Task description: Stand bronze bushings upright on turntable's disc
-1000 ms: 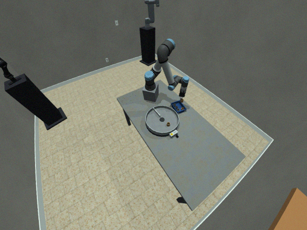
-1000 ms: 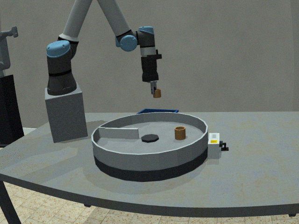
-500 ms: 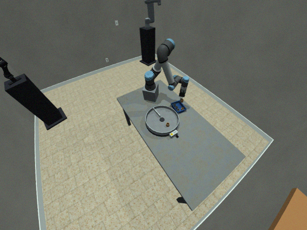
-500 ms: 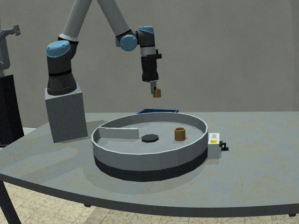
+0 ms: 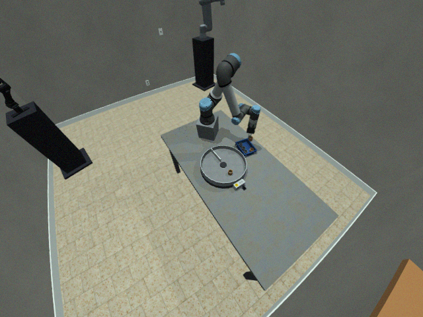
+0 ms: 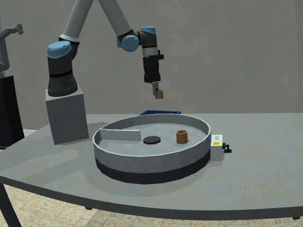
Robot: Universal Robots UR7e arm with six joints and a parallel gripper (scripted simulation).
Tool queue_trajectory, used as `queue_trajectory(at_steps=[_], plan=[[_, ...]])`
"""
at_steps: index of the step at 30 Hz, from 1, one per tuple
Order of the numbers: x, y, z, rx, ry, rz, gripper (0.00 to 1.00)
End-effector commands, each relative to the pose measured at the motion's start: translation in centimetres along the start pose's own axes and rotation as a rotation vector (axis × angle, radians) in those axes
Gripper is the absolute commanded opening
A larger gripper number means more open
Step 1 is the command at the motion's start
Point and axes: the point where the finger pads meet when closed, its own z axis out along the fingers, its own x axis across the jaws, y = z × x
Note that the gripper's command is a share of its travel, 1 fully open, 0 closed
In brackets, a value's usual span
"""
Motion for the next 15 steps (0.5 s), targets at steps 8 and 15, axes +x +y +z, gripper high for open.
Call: queue_trajectory(at_steps=[8, 15], plan=[[-0.01, -0.04, -0.04, 0.000, -0.001, 0.000, 0.00], [0.30, -0.29, -0.04, 0.000, -0.001, 0.000, 0.00]])
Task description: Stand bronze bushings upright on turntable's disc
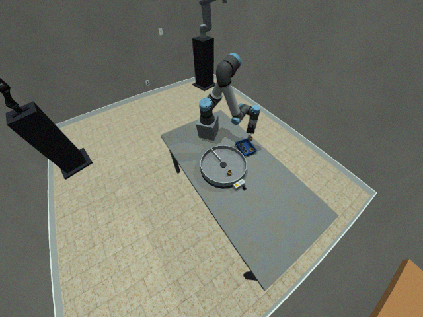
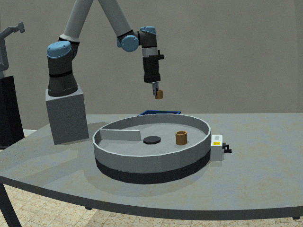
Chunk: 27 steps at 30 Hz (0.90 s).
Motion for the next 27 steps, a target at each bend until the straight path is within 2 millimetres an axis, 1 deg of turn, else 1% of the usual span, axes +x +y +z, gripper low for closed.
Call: queue_trajectory(at_steps=[1, 11, 23, 25, 27], plan=[[0.3, -0.3, 0.0, 0.000, -0.001, 0.000, 0.00], [1.4, -1.2, 0.0, 0.000, -0.001, 0.000, 0.00], [4.6, -3.7, 0.0, 0.000, -0.001, 0.000, 0.00], [4.6, -3.7, 0.0, 0.000, -0.001, 0.000, 0.00], [5.3, -4.3, 0.0, 0.000, -0.001, 0.000, 0.00]])
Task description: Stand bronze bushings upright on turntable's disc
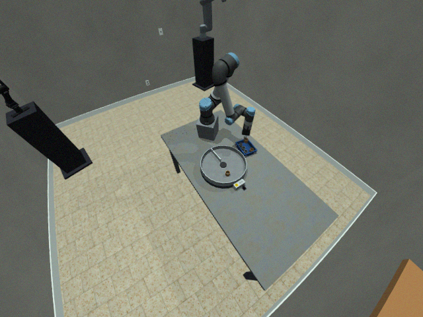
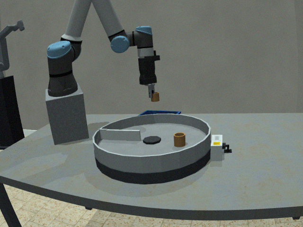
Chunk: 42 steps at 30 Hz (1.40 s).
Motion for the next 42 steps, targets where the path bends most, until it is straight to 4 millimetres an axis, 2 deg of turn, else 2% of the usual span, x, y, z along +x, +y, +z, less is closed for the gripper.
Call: queue_trajectory(at_steps=[1, 30, 32, 42], plan=[[1.5, -1.3, -0.1, 0.000, -0.003, -0.001, 0.00], [11.4, -9.3, 0.0, 0.000, -0.003, -0.001, 0.00], [11.4, -9.3, 0.0, 0.000, -0.003, -0.001, 0.00], [14.6, -11.8, 0.0, 0.000, -0.003, -0.001, 0.00]])
